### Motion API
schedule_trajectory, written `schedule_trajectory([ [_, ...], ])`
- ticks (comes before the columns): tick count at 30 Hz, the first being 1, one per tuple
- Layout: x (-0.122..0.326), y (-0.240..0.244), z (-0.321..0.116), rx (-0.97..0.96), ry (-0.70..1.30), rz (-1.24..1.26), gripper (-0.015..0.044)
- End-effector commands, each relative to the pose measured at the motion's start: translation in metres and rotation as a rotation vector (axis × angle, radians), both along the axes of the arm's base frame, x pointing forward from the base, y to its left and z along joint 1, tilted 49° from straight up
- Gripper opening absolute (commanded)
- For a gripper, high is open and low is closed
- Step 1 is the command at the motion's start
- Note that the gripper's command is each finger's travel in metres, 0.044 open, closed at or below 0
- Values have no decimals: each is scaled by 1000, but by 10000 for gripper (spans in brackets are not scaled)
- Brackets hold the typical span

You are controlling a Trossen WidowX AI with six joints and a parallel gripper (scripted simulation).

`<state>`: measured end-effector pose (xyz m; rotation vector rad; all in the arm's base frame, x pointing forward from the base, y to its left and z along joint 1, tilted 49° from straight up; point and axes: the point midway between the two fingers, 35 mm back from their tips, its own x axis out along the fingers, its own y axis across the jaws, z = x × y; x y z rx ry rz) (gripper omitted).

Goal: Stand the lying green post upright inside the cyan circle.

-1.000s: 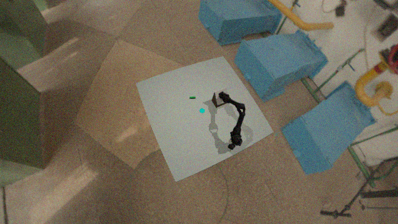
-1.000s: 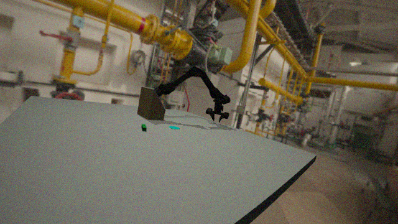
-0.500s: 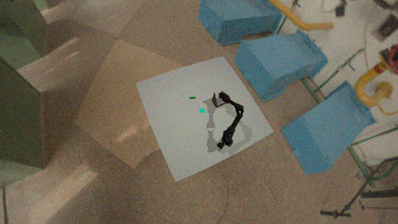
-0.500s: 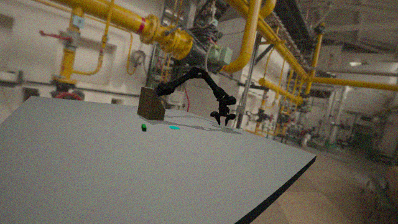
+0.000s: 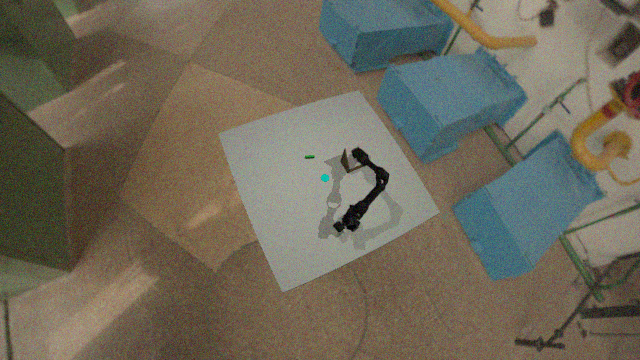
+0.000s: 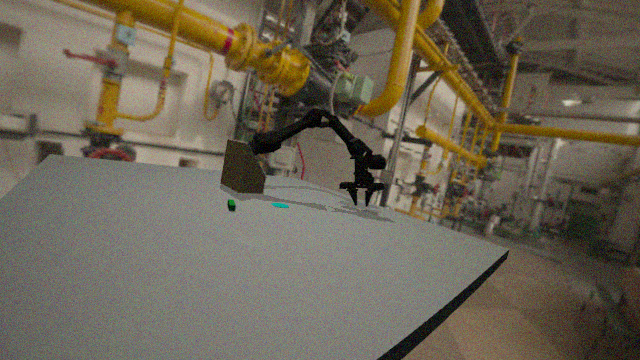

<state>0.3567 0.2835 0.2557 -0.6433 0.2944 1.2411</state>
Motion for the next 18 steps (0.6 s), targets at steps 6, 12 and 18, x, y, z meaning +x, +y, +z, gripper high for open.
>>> schedule_trajectory([
  [6, 30, -49, -45, -103, 81, -99, 233],
  [12, 49, -80, -79, -129, 200, -178, 233],
  [18, 62, -114, -113, -145, 321, -258, 233],
])
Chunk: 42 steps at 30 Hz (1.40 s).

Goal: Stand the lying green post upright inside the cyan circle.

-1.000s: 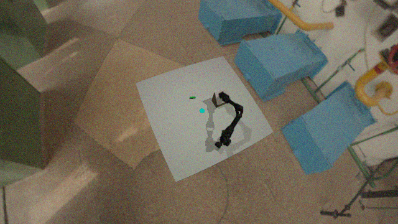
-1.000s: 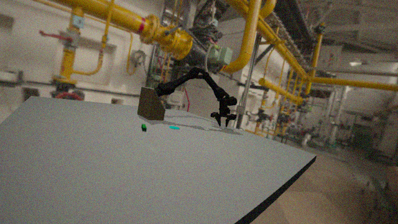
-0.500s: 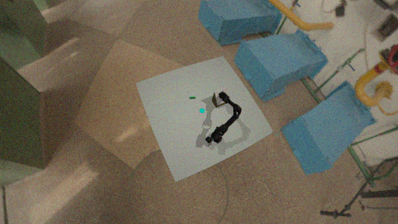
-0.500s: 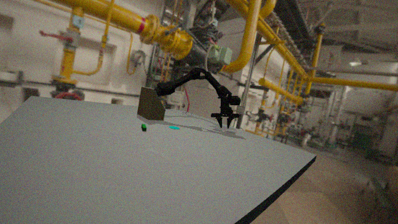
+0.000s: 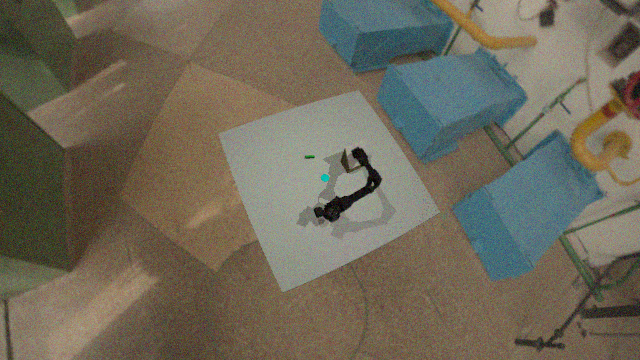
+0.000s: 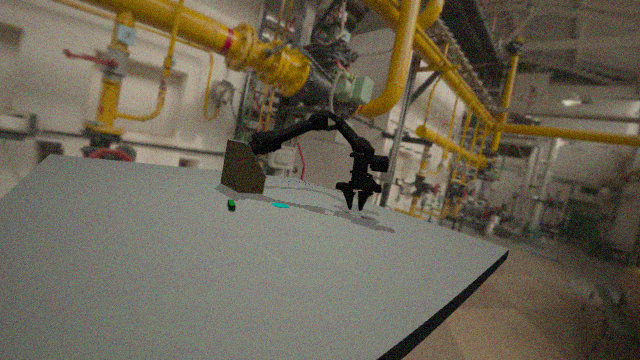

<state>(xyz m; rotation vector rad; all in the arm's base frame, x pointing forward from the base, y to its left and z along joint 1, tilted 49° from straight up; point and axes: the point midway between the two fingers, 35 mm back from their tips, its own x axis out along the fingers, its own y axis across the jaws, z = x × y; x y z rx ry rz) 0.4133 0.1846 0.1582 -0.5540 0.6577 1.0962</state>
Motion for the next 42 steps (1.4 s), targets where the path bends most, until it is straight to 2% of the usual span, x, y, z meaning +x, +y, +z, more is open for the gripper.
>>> schedule_trajectory([
  [1, 7, -20, -21, -3, 79, -56, 233],
  [21, 17, -151, -112, 23, 447, -418, 233],
  [42, -31, -270, -193, 152, 833, -785, 233],
])
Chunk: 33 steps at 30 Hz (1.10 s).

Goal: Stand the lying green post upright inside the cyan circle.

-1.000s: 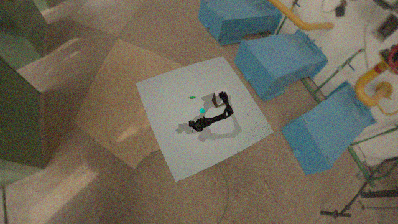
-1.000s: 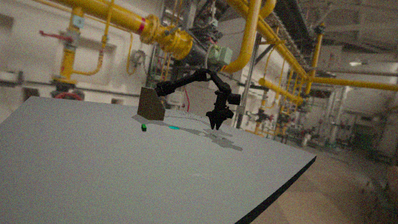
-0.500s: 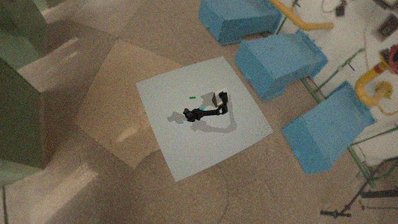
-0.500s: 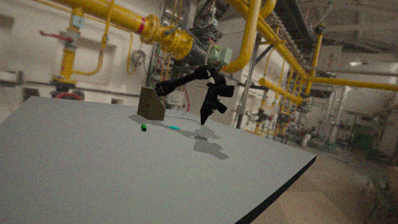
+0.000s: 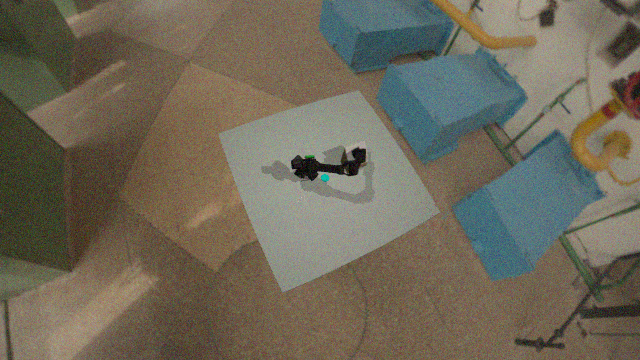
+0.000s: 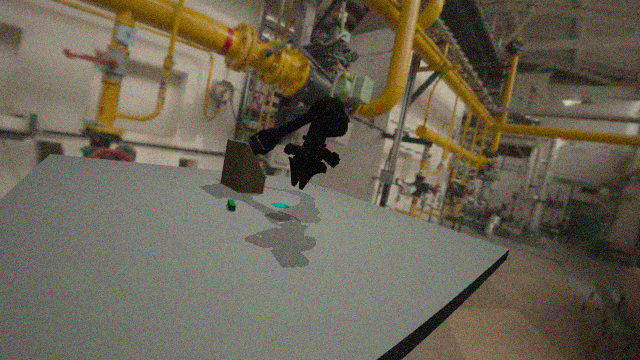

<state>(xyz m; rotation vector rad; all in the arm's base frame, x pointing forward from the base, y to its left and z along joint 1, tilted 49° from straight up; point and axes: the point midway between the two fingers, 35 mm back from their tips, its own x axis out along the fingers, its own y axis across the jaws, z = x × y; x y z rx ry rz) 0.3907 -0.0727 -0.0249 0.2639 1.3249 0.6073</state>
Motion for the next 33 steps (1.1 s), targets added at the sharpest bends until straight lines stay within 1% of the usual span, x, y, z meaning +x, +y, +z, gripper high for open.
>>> schedule_trajectory([
  [1, -11, -18, -14, 33, 65, -74, 233],
  [12, -54, -63, -49, 133, 238, -280, 233],
  [22, -97, -94, -76, 245, 384, -463, 233],
  [28, -118, -104, -87, 304, 449, -546, 233],
  [31, -120, -105, -88, 309, 454, -551, 233],
  [33, -117, -97, -97, 308, 454, -552, 233],
])
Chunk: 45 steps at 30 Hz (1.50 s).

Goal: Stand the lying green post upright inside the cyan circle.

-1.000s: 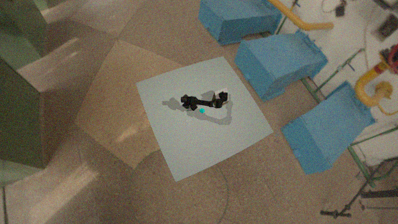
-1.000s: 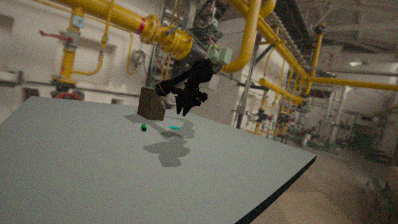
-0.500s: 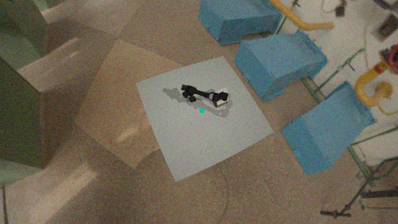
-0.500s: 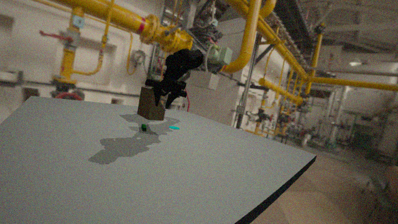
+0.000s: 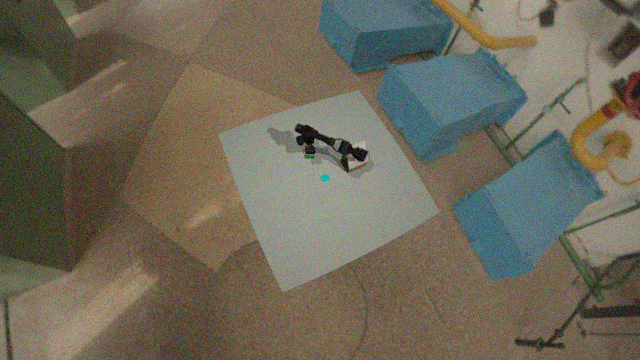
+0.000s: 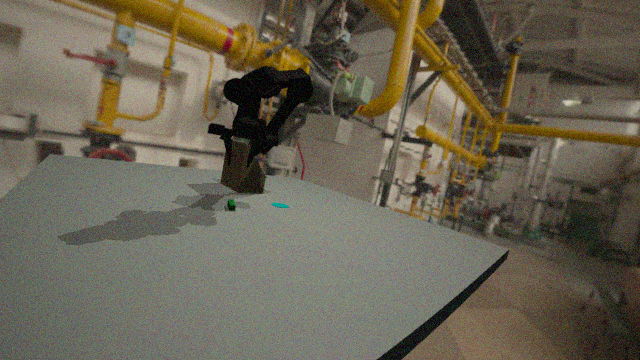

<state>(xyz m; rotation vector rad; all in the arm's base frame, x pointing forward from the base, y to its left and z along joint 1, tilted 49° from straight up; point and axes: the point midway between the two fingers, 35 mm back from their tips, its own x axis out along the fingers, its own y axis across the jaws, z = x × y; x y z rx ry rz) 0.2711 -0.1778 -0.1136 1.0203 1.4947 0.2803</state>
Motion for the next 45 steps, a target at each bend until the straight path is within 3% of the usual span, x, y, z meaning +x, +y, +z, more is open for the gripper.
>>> schedule_trajectory([
  [1, 6, 17, -18, 6, 6, -4, 233],
  [7, 16, 86, -77, 15, 4, -3, 233],
  [13, 16, 88, -79, 15, 4, -3, 233],
  [21, 16, 88, -79, 15, 4, -3, 23],
  [45, 12, 41, -41, 6, 6, -5, 23],
])
